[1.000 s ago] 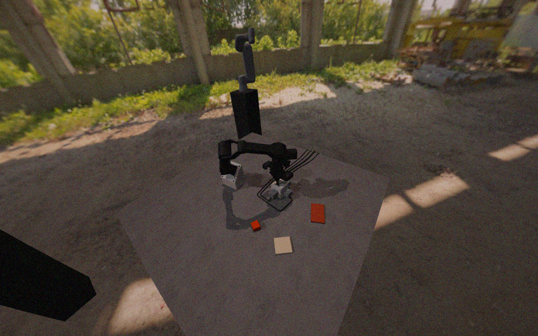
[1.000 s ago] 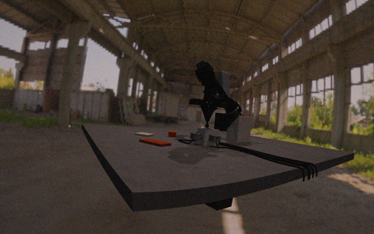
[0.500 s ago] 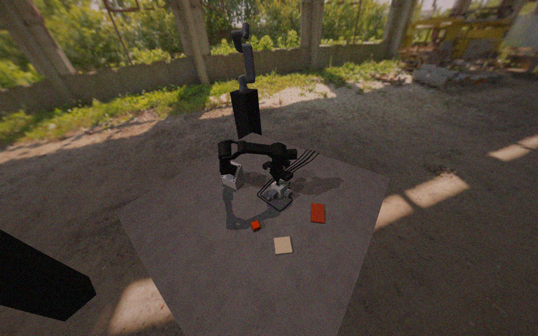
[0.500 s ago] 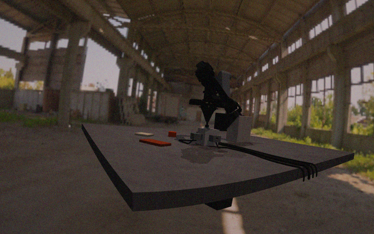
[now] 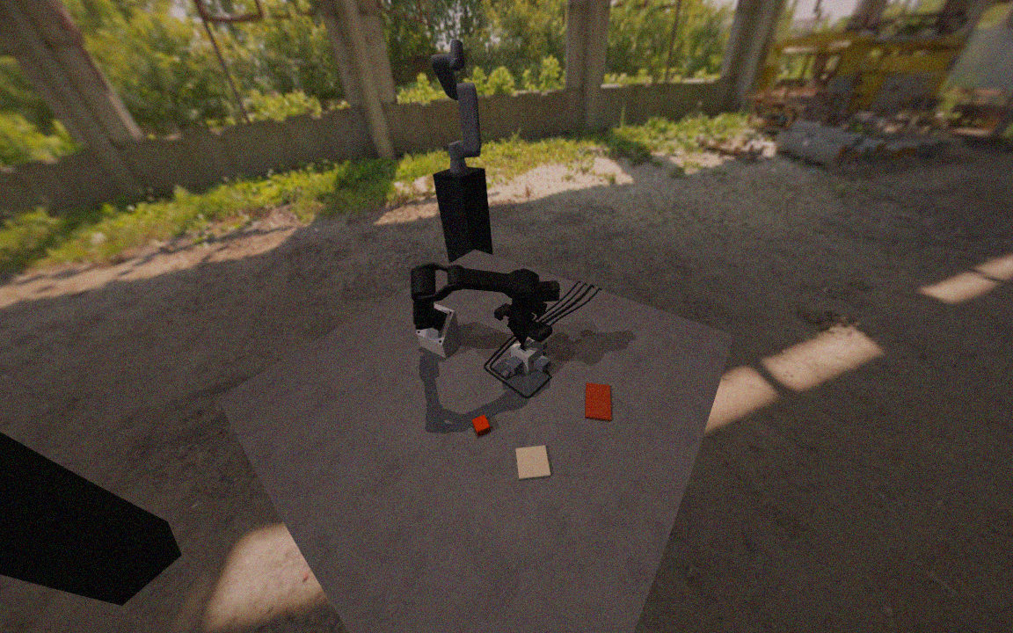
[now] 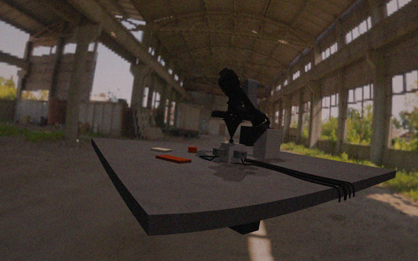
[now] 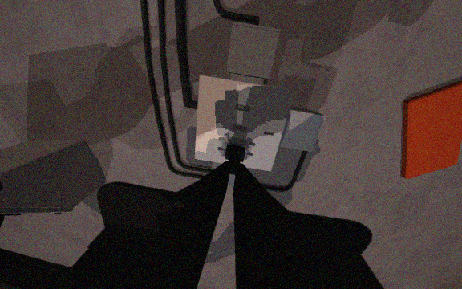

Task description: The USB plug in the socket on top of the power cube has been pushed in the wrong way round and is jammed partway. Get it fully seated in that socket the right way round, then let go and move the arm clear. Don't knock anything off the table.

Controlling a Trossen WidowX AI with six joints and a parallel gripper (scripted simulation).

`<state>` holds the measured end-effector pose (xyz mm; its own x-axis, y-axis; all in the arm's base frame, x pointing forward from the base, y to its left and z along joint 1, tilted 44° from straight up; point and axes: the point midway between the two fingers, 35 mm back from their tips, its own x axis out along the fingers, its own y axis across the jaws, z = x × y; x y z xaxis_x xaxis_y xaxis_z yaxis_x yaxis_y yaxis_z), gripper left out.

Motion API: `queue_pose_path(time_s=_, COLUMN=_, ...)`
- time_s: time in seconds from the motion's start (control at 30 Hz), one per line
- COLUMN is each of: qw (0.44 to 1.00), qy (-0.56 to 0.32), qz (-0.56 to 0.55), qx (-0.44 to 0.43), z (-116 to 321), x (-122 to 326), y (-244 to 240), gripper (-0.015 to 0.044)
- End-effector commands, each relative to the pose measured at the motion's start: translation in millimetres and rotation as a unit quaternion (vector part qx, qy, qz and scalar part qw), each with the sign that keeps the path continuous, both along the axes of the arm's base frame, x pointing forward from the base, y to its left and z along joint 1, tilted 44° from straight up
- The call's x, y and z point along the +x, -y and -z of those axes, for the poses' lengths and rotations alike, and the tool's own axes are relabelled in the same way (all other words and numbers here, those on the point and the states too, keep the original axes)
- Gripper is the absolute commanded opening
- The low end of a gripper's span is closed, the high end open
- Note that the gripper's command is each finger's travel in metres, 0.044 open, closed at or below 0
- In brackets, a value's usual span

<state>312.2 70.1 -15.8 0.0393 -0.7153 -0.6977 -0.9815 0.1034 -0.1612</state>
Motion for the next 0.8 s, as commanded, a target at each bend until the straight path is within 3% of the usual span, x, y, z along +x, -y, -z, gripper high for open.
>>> queue_pose_path(time_s=0.0, qw=1.0, qy=-0.001, qz=-0.002, qx=-0.001, z=0.8, x=0.4, y=0.9, gripper=0.0)
queue_pose_path(time_s=0.77, qw=1.0, qy=-0.001, qz=-0.002, qx=-0.001, z=2.8, x=0.5, y=2.9, gripper=0.0)
